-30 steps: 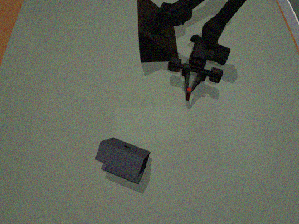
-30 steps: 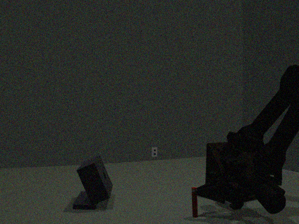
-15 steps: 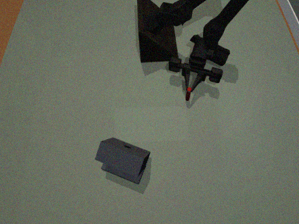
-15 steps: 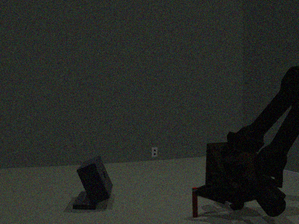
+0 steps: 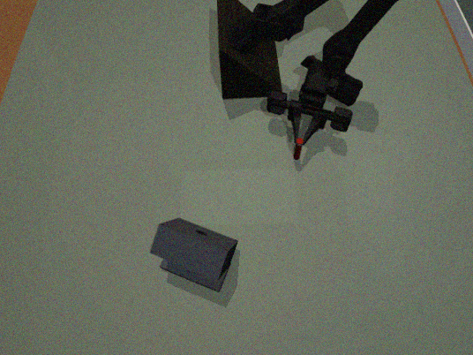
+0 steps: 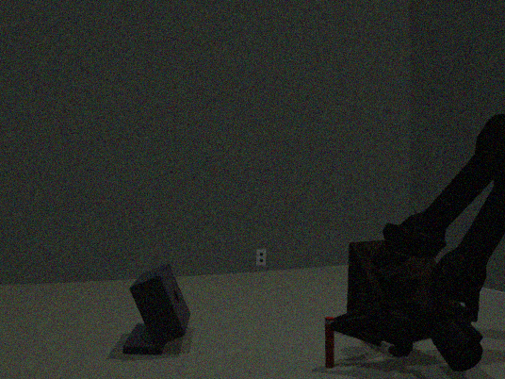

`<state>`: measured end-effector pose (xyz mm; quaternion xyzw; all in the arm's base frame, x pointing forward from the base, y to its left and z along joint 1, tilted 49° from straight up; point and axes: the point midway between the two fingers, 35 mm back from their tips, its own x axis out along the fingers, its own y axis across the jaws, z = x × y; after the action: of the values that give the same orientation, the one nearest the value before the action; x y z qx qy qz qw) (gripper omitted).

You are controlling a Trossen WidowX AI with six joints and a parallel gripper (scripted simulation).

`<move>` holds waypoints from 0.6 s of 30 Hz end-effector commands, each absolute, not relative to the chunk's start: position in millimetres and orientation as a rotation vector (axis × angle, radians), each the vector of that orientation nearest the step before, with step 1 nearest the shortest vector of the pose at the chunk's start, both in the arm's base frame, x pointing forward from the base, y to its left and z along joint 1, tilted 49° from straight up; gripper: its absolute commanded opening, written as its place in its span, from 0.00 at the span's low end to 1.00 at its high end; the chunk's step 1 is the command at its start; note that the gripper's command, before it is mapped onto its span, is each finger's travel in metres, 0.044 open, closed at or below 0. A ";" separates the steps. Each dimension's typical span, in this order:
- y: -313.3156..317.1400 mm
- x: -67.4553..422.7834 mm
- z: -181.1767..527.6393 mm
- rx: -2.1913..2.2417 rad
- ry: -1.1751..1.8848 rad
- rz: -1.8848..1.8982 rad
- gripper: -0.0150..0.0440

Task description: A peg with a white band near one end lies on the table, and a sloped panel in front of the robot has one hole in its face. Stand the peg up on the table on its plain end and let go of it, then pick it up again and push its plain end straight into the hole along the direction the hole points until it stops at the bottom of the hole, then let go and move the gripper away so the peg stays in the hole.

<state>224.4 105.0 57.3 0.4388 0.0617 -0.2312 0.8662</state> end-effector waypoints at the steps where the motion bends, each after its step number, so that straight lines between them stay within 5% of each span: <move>1: 107.6 224.5 56.6 0.920 0.130 -0.483 0.34; 7: 106.6 224.4 57.0 0.918 0.126 -0.485 0.34; 10: 105.4 224.4 57.4 0.916 0.123 -0.487 0.47; 18: 105.4 224.4 57.4 0.916 0.123 -0.487 0.47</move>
<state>224.4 105.5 57.4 0.4370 0.0585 -0.2325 0.8669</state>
